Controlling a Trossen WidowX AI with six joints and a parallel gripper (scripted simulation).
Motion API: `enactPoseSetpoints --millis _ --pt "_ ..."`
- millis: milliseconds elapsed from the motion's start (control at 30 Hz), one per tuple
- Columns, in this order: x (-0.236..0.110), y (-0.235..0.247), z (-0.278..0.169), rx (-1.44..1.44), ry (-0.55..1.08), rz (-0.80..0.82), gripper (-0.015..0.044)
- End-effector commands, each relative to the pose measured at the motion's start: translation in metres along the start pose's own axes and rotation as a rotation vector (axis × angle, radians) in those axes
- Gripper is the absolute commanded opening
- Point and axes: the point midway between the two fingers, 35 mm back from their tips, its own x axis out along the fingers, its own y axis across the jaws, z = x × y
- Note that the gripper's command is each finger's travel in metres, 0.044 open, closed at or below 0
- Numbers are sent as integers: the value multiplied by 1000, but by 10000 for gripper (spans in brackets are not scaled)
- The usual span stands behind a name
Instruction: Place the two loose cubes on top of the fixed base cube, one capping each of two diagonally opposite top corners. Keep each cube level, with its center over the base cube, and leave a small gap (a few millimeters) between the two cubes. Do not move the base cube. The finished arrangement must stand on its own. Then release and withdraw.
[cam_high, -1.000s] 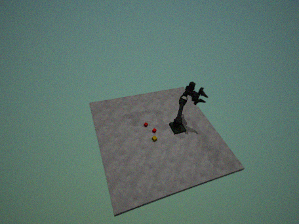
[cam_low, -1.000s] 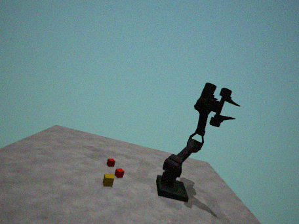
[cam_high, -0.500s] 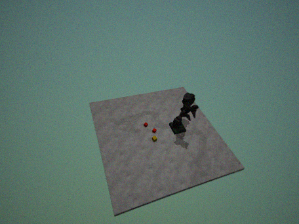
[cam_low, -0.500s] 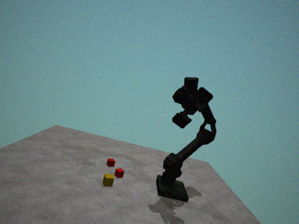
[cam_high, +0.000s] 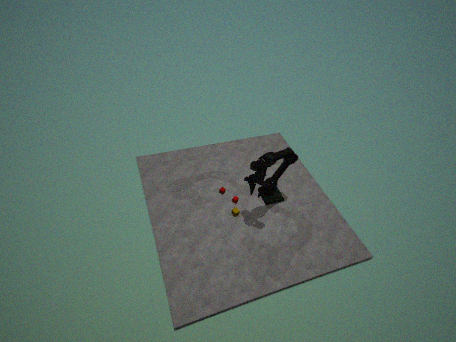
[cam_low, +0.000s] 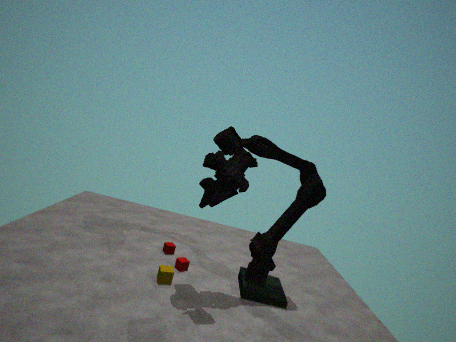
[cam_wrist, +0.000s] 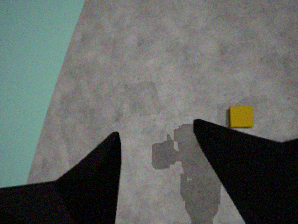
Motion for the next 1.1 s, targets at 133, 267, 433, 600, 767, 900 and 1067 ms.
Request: enactPoseSetpoints --millis 133,267,433,600,767,900,1067 --pt "28 -108 -19 -150 252 -261 265" --pt "32 -158 -41 -227 432 -321 265" --pt "29 -204 -73 -308 645 -318 265" --pt "29 -206 -74 -311 653 -316 265" --pt "44 -214 -83 -311 653 -316 265" --pt "67 -226 -101 -311 653 -316 265" --pt "76 -230 -108 -311 653 -316 265"
